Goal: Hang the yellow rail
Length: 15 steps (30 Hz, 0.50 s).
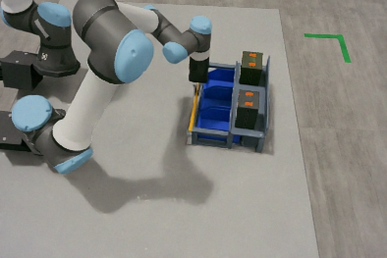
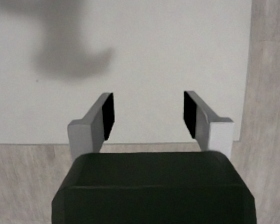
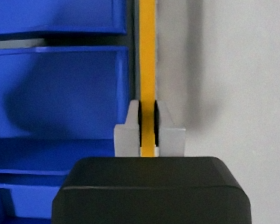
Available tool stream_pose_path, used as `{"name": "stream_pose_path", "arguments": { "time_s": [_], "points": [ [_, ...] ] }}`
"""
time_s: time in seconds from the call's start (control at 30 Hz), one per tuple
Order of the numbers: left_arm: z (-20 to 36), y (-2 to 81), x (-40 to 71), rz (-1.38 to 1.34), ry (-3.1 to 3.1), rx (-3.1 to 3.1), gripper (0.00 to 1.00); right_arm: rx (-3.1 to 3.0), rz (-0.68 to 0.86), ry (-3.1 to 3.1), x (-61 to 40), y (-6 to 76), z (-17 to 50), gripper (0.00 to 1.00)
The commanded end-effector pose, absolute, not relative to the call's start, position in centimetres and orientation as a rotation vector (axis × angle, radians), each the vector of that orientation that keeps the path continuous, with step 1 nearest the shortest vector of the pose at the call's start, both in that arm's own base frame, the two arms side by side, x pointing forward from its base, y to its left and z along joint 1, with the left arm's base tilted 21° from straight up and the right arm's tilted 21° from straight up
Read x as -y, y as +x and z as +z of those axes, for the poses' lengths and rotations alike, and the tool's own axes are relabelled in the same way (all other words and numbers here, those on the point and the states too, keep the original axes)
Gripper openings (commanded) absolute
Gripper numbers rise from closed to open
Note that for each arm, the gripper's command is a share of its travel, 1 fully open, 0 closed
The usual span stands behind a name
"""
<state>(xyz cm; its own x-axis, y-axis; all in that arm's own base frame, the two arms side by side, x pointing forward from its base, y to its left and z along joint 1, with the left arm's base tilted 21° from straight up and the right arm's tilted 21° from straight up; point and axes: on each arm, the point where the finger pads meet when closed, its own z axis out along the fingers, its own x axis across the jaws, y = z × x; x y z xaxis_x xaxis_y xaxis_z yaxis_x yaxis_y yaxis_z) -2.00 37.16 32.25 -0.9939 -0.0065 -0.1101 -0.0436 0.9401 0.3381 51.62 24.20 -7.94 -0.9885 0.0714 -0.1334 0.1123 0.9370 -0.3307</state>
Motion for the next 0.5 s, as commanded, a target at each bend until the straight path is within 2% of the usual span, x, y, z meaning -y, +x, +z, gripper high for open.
{"name": "stream_pose_path", "arguments": {
  "time_s": [0.0, 0.47],
  "points": [
    [32.25, -2.07, -37.12, 0.527, -0.041, -2.987, 1.00, -2.974, -0.520, 0.141, -24.07, 51.61, -8.04, 0.00],
    [32.25, -2.07, -37.12, 0.527, -0.041, -2.987, 1.00, -2.974, -0.520, 0.141, -24.01, 51.62, -8.21, 0.00]
  ]
}}
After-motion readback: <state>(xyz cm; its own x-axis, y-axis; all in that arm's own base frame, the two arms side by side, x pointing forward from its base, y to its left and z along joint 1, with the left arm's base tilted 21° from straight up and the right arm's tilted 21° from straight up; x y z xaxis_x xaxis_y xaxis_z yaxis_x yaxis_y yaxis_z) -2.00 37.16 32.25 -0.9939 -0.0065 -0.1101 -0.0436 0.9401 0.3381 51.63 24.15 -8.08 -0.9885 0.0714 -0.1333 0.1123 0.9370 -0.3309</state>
